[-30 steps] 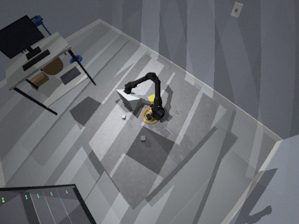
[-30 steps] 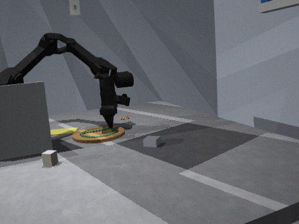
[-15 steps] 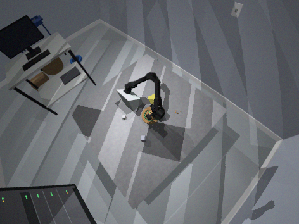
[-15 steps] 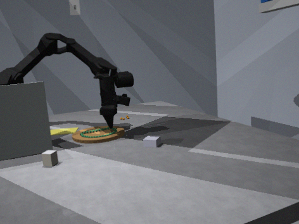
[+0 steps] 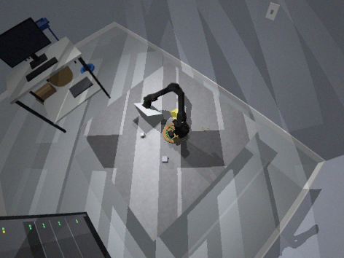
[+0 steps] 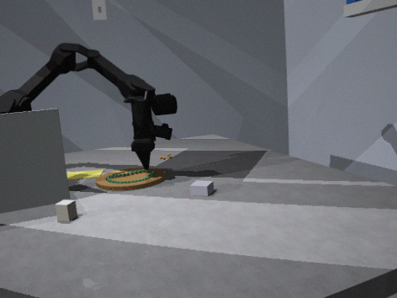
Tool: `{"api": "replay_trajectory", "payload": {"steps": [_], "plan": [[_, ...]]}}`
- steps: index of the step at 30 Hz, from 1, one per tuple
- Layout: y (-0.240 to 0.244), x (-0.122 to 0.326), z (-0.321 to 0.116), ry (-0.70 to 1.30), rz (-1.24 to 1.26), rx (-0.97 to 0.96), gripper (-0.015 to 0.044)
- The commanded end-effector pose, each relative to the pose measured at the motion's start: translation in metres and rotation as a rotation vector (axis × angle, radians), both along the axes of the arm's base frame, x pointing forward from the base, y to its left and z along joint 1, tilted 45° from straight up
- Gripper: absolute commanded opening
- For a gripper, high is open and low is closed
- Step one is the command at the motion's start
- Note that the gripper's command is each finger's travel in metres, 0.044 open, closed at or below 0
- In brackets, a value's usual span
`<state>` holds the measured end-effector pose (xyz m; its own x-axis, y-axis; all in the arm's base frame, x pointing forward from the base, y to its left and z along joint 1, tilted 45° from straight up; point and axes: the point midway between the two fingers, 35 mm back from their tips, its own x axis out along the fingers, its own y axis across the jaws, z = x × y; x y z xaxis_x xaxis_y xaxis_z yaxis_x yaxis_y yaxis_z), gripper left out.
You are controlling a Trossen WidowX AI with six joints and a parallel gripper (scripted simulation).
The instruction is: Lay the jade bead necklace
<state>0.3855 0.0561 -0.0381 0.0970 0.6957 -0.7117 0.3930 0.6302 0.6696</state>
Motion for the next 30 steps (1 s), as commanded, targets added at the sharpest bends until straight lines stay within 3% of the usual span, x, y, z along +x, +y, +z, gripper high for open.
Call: {"api": "replay_trajectory", "payload": {"steps": [1,18,30], "plan": [[0.0013,0.0049,0.004,-0.008,0.003,0.006,0.0],[0.0069,0.0056,-0.0015,-0.008,0.003,0.006,0.0],[0.0037,0.0048,0.0002,-0.01,0.006,-0.001,0.0315]]}}
